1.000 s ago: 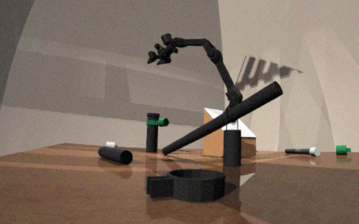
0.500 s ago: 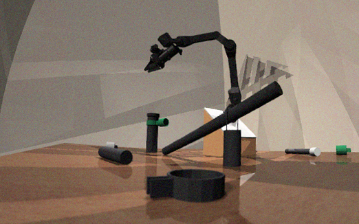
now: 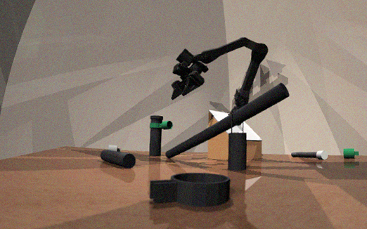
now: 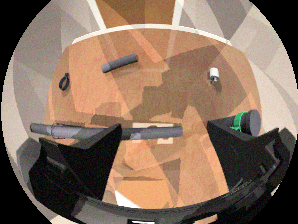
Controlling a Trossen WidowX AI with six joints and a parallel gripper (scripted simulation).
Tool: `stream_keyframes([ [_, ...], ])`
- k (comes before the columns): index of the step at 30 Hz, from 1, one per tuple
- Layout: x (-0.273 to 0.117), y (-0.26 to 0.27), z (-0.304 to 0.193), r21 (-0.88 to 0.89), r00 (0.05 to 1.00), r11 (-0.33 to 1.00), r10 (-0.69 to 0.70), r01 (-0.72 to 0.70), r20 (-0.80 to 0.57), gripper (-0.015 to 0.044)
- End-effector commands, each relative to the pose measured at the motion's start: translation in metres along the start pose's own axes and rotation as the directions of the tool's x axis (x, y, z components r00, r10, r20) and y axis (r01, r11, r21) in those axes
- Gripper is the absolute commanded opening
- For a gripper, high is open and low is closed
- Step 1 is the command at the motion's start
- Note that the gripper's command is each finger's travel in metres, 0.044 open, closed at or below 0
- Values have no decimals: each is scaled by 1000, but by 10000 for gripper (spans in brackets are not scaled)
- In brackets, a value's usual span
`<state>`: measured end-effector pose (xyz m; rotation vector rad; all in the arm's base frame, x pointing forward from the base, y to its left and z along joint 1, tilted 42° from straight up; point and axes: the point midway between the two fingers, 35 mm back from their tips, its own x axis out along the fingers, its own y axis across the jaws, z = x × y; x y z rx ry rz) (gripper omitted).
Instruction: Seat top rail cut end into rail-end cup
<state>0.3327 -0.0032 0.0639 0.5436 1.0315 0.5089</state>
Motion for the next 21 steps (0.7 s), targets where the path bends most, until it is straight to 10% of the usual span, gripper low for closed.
stream_keyframes([
  [1,5,15,-20,-15,998,998,55,-55,-19,440],
  [11,6,-21,-21,-363,997,929,59,-70,-43,440],
  [21,7,-89,-36,-864,993,492,97,-103,-63,440],
])
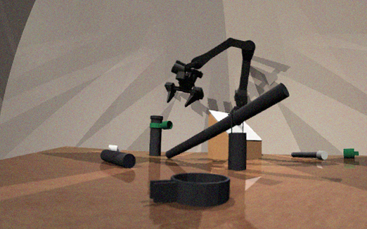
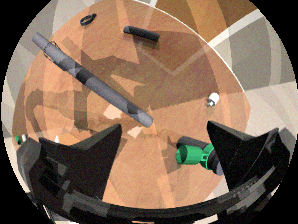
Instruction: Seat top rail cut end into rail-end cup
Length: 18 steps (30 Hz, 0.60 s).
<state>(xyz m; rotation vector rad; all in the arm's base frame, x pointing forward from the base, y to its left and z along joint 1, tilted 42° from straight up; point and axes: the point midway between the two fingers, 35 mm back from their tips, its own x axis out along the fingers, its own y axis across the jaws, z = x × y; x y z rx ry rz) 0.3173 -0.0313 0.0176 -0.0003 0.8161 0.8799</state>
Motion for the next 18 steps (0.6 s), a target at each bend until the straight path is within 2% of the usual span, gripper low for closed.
stream_keyframes([
  [1,-1,-31,-37,-452,999,892,36,-24,17,440],
  [6,-2,-48,-67,-720,997,694,60,-11,42,440],
  [15,-2,-61,-100,-923,993,382,82,45,83,440],
  [18,-2,-61,-100,-927,993,372,82,47,83,440],
])
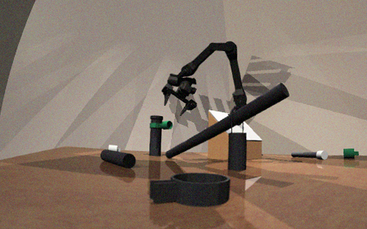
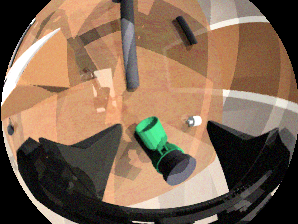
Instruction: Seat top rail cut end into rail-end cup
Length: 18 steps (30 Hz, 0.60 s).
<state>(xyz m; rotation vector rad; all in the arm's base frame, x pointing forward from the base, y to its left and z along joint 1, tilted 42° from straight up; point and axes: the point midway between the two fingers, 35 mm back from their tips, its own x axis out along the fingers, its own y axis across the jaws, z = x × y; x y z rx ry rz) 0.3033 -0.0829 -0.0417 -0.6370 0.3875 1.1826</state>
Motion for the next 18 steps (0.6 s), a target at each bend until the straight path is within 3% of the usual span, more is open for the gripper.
stream_keyframes([
  [1,-1,10,-36,-406,998,913,-17,38,55,440],
  [12,-1,10,-36,-406,998,913,-17,38,55,440],
  [18,25,23,-40,-406,998,913,-17,39,57,440],
])
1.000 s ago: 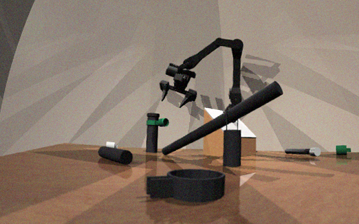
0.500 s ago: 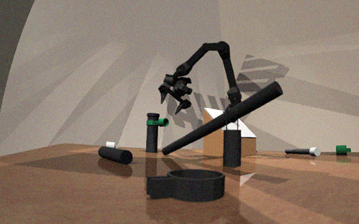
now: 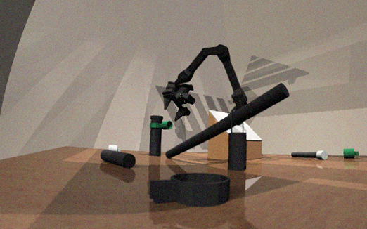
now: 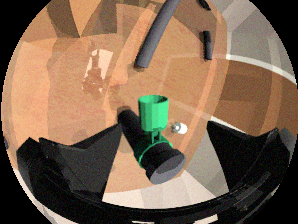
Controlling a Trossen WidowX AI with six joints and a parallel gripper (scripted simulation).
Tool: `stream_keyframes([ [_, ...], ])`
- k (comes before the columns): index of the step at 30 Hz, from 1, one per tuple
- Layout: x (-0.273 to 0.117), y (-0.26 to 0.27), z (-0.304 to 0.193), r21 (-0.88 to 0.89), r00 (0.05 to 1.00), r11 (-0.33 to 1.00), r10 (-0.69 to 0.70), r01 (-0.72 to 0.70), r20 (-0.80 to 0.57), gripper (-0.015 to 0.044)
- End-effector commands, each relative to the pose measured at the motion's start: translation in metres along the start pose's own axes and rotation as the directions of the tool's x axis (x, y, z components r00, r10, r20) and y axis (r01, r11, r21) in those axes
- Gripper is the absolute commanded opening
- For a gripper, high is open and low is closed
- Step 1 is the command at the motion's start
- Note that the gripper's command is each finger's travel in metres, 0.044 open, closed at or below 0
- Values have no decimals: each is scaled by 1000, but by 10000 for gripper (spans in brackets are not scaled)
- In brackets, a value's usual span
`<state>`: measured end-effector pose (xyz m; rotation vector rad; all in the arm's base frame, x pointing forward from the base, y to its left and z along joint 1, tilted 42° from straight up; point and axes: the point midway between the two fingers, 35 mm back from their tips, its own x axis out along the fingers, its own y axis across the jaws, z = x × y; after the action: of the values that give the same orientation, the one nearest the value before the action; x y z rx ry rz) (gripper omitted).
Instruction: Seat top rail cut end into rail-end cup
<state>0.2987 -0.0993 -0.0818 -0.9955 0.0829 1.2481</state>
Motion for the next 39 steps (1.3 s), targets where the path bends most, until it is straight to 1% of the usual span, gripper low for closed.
stream_keyframes([
  [1,14,11,5,19,1000,1000,7,-7,19,440],
  [8,18,11,5,19,1000,1000,7,-7,18,440],
  [39,70,11,5,19,1000,1000,6,-6,18,440],
])
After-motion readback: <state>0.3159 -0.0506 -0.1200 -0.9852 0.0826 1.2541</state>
